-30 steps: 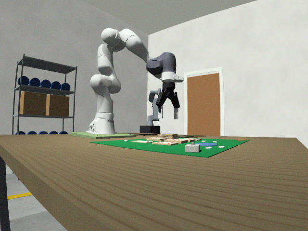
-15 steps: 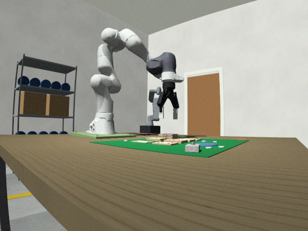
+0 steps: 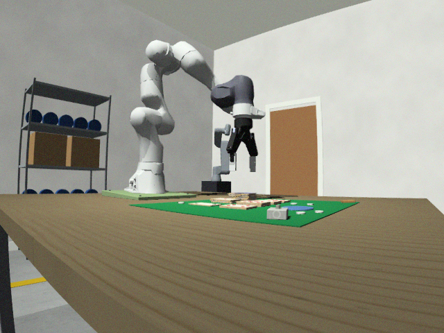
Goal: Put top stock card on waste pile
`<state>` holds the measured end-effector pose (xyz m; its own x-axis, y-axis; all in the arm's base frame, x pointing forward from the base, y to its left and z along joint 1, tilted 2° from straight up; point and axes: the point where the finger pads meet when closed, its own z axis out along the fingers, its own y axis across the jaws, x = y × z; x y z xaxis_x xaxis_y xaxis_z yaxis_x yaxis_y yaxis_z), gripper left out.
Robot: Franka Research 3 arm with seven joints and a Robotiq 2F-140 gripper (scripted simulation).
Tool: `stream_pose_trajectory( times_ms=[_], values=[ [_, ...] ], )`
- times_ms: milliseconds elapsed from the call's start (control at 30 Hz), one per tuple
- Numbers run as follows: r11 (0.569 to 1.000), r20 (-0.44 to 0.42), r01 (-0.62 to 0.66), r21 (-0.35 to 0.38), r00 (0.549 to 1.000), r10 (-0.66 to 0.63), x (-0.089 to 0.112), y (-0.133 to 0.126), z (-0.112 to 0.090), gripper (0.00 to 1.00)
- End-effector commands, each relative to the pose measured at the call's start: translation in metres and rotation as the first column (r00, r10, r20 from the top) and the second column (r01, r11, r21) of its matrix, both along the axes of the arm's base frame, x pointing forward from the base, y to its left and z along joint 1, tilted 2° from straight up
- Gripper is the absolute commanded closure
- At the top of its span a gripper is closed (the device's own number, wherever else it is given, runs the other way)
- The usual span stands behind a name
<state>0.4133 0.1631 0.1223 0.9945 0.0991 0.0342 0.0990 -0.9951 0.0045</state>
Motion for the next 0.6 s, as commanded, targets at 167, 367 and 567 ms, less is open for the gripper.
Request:
stream_pose_trajectory(
  times_ms=[167, 367, 567],
  values=[
    [1.000, 0.002, -0.014, -0.002, 1.000, 0.014, 0.000, 0.000, 0.000, 0.50],
    [1.000, 0.002, -0.014, -0.002, 1.000, 0.014, 0.000, 0.000, -0.002, 0.50],
    [1.000, 0.002, -0.014, -0.002, 1.000, 0.014, 0.000, 0.000, -0.010, 0.50]
  ],
)
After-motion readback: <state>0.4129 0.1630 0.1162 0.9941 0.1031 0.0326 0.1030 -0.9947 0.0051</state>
